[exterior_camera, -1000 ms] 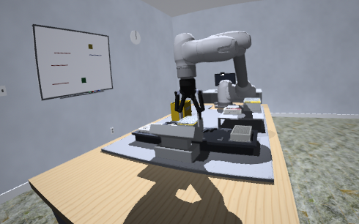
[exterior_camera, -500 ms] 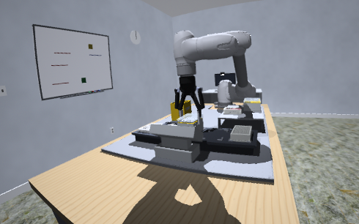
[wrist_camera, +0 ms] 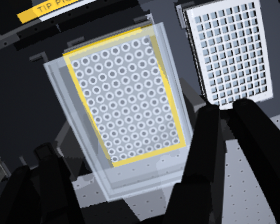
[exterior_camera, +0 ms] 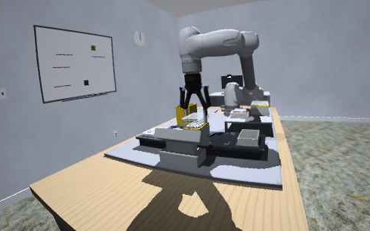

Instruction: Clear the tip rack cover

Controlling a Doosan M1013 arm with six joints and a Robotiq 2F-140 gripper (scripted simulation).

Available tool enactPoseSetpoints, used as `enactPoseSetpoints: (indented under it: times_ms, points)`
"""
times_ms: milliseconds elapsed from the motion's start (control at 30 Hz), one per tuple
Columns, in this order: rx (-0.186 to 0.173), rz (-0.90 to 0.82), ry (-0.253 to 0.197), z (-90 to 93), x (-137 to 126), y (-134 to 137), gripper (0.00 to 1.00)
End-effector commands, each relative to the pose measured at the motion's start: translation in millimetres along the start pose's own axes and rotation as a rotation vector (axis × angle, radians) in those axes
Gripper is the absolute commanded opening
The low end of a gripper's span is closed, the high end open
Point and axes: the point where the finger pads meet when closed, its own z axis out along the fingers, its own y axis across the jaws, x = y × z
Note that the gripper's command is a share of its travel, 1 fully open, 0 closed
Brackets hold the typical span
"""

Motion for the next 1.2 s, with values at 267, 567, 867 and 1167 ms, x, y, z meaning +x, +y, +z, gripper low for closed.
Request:
enactPoseSetpoints:
  times_ms: [267, 567, 867, 1167]
  points:
    - [-0.004, -0.001, 0.009, -21.5, 1.8, -0.9, 0.00]
    - [-0.004, -0.001, 0.009, -36.5, 1.7, -1.0, 0.00]
    - [-0.004, -0.001, 0.009, -48.2, 1.6, -1.0, 0.00]
    - [-0.004, -0.001, 0.009, -63.2, 1.4, -1.1, 0.00]
